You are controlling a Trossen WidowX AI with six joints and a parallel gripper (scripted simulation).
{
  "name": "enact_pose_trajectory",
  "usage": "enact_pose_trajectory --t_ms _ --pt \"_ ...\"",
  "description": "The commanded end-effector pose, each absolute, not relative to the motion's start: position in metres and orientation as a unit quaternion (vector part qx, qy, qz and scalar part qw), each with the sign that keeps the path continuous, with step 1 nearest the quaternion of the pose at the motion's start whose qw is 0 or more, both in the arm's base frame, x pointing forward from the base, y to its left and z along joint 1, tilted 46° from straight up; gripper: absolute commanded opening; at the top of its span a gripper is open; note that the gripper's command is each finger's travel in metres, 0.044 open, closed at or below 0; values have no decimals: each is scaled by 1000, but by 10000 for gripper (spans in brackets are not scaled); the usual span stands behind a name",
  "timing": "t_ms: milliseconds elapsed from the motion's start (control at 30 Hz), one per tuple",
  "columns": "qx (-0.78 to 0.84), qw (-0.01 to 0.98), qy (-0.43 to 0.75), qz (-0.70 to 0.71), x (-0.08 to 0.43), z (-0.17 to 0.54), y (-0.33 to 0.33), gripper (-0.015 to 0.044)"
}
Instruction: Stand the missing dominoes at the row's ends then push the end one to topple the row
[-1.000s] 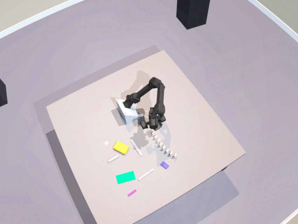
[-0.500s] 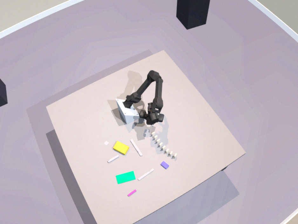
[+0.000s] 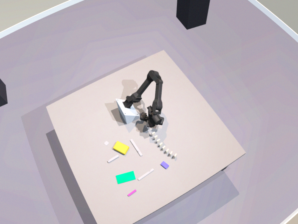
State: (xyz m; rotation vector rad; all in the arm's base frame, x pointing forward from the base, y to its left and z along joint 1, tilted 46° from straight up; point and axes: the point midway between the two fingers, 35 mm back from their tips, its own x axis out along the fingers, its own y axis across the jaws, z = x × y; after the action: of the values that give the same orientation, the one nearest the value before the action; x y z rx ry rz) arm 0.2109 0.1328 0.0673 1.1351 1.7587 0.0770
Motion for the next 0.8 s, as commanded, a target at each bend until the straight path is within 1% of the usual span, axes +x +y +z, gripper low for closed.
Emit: enact_pose_trajectory --t_ms 0,633,767 --pt "473 496 728 32 209 60 142 440" --pt "473 496 728 32 208 49 153 440" --pt "473 496 728 32 208 49 153 335"
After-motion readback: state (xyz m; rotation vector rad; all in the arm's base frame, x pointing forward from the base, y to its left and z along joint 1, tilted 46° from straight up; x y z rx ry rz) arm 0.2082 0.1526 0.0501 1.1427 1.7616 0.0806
